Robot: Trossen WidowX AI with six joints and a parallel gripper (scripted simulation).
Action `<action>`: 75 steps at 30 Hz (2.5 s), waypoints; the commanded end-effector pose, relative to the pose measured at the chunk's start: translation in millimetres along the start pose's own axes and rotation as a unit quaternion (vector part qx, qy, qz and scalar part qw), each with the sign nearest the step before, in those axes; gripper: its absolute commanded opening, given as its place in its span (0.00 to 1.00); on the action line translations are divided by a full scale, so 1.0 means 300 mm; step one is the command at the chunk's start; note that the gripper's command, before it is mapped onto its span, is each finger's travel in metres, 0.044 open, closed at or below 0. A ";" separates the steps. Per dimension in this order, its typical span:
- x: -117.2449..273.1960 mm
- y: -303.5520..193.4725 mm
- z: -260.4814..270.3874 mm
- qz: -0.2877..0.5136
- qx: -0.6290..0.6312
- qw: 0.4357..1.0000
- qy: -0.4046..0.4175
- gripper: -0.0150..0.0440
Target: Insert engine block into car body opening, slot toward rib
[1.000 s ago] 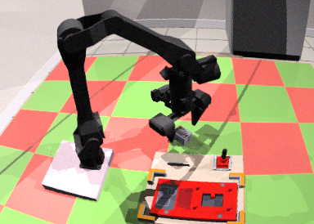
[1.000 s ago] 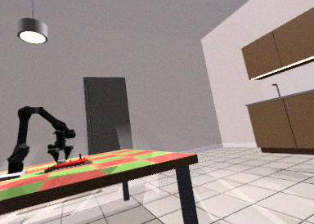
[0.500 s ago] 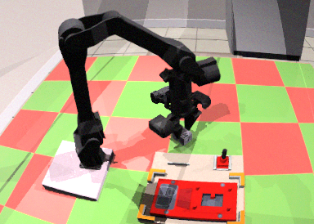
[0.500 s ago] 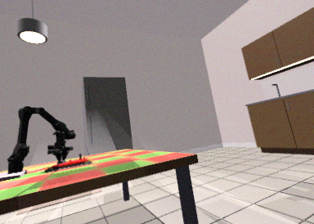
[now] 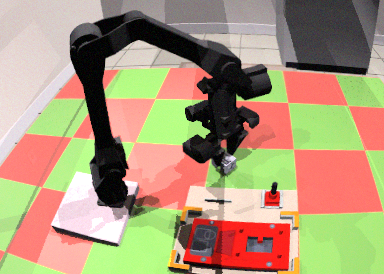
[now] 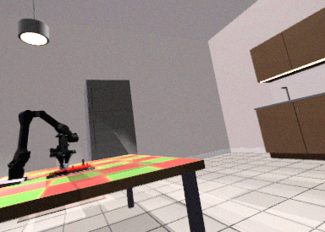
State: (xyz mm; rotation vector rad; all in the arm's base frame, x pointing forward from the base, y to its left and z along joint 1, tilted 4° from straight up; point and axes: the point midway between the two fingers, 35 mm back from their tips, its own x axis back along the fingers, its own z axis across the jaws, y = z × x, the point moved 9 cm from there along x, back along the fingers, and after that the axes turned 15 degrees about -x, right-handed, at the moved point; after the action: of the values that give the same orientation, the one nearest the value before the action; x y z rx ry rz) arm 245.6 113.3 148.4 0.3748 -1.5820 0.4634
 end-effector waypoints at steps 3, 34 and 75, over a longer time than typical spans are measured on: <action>0.066 -0.007 -0.010 -0.001 0.002 1.000 -0.003 0.25; 0.367 -0.034 0.016 -0.001 0.000 1.000 -0.003 0.25; 0.249 -0.390 0.007 -0.006 -0.531 0.847 -0.007 0.25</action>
State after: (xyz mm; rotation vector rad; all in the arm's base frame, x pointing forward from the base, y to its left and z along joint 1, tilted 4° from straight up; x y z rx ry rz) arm 294.3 22.3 234.0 -0.4060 -1.6218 -0.3890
